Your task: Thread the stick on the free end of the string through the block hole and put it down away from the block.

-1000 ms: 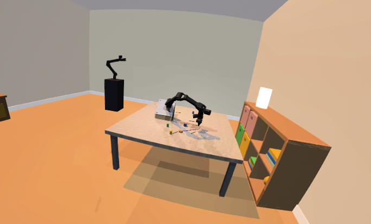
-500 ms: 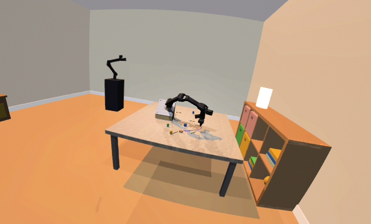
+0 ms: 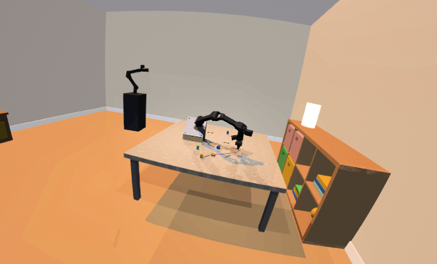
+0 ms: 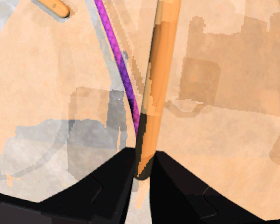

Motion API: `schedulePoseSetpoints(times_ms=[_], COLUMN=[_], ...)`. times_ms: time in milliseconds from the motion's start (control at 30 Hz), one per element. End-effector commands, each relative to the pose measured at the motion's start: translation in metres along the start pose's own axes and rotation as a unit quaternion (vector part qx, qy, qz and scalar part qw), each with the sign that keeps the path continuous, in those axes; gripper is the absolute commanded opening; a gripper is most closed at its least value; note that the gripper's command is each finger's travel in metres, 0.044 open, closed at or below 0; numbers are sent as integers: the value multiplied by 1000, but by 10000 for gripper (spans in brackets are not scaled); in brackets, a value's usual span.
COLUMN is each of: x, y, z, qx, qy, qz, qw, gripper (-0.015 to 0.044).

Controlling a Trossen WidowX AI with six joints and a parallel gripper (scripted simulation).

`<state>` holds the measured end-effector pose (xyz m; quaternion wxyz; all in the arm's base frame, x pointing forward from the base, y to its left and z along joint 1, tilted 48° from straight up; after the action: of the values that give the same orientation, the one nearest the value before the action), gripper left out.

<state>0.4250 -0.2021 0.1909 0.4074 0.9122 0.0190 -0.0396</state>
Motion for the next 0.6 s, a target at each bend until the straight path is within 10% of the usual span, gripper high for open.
schedulePoseSetpoints(times_ms=[0,567], x=[3,1], y=[2,-13], z=[-2,12], qx=[-3,-3], qy=[3,3], qz=[4,4], qw=[1000,1000], gripper=[0,0])
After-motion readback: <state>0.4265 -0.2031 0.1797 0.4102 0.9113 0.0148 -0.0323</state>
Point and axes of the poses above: the point midway between the two fingers, 35 mm back from their tips, its own z axis out along the fingers, its own y axis across the jaws, x = y × z, the point moved 8 cm from there along -z, back along the fingers, and after that the axes turned 14 degrees about -z, right-handed, at the moved point
